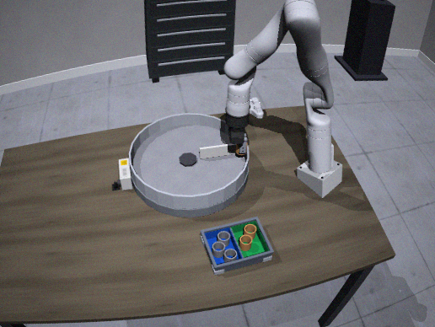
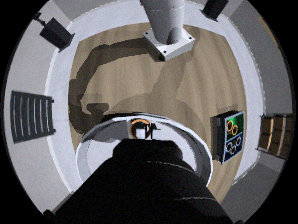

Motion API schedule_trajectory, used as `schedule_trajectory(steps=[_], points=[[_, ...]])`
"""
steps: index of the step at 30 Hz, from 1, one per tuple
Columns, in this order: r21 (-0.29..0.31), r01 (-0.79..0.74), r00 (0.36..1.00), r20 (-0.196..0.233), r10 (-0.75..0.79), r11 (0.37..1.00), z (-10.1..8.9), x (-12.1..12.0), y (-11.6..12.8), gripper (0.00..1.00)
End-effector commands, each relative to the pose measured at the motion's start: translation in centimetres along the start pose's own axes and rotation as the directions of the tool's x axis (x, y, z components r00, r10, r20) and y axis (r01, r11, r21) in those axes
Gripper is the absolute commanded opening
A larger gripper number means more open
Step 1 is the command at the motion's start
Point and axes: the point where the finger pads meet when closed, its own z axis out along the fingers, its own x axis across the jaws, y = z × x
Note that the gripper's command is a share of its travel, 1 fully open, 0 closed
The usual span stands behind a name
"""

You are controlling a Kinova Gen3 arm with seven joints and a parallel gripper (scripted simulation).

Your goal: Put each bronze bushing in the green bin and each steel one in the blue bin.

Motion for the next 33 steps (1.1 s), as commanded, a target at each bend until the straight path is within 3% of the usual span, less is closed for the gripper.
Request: schedule_trajectory(steps=[1, 33], points=[[-0.001, 0.002, 1.000, 0.001, -0.002, 1.000, 0.0, 0.0, 0.0, 0.00], [-0.001, 0.001, 1.000, 0.000, -0.001, 1.000, -1.1, 0.0, 0.0, 0.00]])
